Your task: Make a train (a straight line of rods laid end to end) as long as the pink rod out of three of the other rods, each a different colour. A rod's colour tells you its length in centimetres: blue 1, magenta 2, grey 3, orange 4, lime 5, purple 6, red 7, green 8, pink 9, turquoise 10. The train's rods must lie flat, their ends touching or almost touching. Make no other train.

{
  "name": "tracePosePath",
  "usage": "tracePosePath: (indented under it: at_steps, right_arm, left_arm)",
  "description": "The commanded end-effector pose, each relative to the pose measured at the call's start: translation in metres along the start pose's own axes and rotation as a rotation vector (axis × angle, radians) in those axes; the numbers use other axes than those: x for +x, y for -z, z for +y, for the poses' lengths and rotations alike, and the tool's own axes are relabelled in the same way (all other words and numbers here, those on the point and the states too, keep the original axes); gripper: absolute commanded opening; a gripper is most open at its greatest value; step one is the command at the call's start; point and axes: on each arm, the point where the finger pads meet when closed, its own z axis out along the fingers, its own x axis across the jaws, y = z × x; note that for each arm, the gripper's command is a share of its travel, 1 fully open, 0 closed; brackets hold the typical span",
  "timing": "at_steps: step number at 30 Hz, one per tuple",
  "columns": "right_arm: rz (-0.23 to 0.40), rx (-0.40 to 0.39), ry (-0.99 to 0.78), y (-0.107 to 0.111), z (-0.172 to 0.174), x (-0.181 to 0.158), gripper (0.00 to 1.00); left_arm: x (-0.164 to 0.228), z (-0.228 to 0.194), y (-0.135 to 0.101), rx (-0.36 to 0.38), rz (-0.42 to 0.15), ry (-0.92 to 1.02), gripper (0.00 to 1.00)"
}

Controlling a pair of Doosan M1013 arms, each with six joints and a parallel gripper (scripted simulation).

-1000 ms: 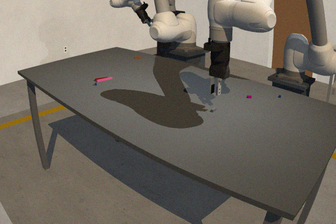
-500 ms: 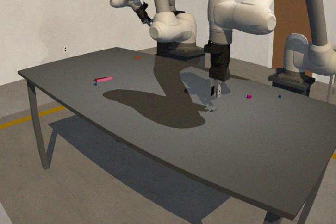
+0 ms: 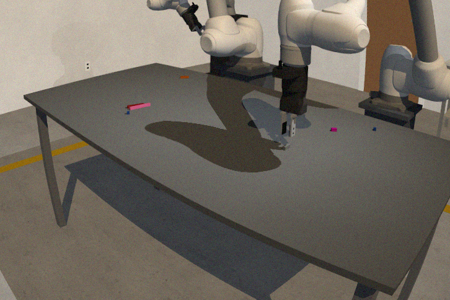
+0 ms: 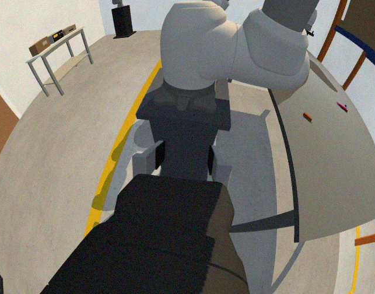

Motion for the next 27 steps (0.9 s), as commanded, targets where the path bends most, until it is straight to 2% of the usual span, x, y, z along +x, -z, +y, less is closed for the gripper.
tracePosePath:
  at_steps: [1, 12, 27]
  right_arm:
    - [0.000, -0.001, 0.000, 0.000, 0.000, 0.000, 1.00]
    - [0.000, -0.001, 0.000, 0.000, 0.000, 0.000, 1.00]
    - [0.000, -0.001, 0.000, 0.000, 0.000, 0.000, 1.00]
  left_arm:
    - [0.000, 0.000, -0.003, 0.001, 0.000, 0.000, 0.54]
    - [0.000, -0.001, -0.018, 0.001, 0.000, 0.000, 0.54]
    - [0.000, -0.001, -0.024, 0.001, 0.000, 0.000, 0.54]
